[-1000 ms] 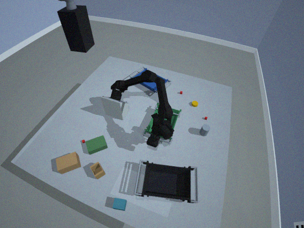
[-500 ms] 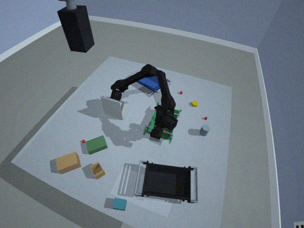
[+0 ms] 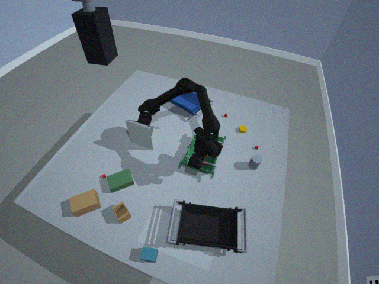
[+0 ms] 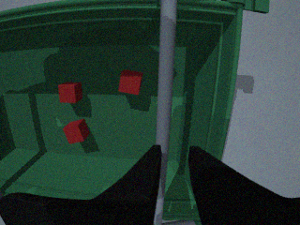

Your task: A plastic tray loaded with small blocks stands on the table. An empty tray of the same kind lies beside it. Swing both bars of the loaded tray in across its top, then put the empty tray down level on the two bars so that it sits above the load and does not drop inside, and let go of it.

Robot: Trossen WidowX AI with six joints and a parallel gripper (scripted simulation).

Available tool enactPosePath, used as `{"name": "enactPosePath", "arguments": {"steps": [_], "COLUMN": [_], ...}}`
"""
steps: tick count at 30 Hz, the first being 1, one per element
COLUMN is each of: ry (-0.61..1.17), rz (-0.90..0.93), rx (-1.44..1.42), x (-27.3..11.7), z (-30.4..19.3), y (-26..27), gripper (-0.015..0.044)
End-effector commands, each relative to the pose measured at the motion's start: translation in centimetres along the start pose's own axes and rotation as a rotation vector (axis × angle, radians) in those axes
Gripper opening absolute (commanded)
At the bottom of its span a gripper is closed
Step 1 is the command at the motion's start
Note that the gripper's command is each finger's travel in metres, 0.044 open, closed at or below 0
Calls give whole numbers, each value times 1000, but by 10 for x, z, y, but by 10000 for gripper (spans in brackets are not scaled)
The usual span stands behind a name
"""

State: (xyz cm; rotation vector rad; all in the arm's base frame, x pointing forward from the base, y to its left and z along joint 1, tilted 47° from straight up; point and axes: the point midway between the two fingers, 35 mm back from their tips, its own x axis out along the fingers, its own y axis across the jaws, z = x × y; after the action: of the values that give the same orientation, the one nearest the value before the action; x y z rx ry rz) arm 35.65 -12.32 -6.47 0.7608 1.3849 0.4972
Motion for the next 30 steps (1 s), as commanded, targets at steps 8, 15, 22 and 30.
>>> {"name": "enactPosePath", "arguments": {"steps": [8, 15, 22, 30], "ry": [-11, -11, -11, -11], "rz": [-4, -4, -4, -4], "rx": [1, 1, 1, 1], "x": [-10, -10, -10, -10], "z": [1, 1, 1, 1], "y": [-2, -2, -2, -2], "gripper": [82, 82, 82, 0]}}
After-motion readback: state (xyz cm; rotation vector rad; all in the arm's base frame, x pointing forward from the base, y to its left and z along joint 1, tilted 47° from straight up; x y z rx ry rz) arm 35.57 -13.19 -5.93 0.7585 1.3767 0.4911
